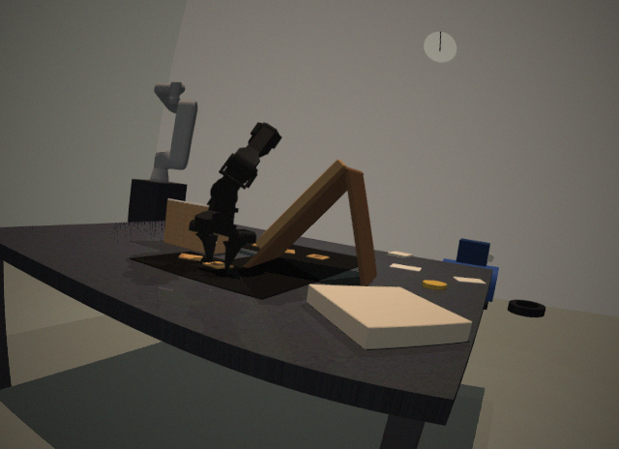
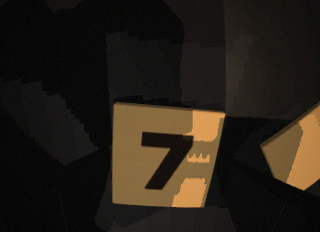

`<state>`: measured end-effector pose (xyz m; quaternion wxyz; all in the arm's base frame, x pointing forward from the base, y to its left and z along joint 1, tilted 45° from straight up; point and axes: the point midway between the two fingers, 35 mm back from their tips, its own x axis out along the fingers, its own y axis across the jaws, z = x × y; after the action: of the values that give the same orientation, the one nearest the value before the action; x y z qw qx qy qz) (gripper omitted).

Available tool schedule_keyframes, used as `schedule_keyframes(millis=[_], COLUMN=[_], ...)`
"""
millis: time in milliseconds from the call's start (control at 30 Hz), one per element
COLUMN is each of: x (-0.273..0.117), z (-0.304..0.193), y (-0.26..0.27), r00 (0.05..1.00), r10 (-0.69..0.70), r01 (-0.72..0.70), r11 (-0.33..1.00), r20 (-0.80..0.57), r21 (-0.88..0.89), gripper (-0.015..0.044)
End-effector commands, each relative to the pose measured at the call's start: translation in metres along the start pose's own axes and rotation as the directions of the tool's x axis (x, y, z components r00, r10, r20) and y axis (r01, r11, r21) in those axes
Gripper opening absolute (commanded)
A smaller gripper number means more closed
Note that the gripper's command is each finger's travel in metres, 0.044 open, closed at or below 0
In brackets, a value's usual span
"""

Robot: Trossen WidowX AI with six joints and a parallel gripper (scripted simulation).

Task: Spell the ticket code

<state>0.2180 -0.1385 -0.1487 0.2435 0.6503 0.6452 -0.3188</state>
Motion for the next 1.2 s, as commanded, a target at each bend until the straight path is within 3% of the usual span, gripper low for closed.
schedule_keyframes(millis=[0,167,467,1167], x=[0.0,0.0,-0.006,-0.016], z=[0.0,0.0,-0.001,-0.003], y=[0.0,0.0,-0.001,-0.002], r00=[1.0,1.0,1.0,1.0], r10=[0.004,0.004,0.004,0.004], r01=[-0.004,-0.004,-0.004,-0.004], r11=[1.0,1.0,1.0,1.0], r20=[-0.003,-0.002,-0.002,-0.002], r21=[0.005,0.005,0.005,0.006], gripper=[0.0267,0.0233,0.0,0.0])
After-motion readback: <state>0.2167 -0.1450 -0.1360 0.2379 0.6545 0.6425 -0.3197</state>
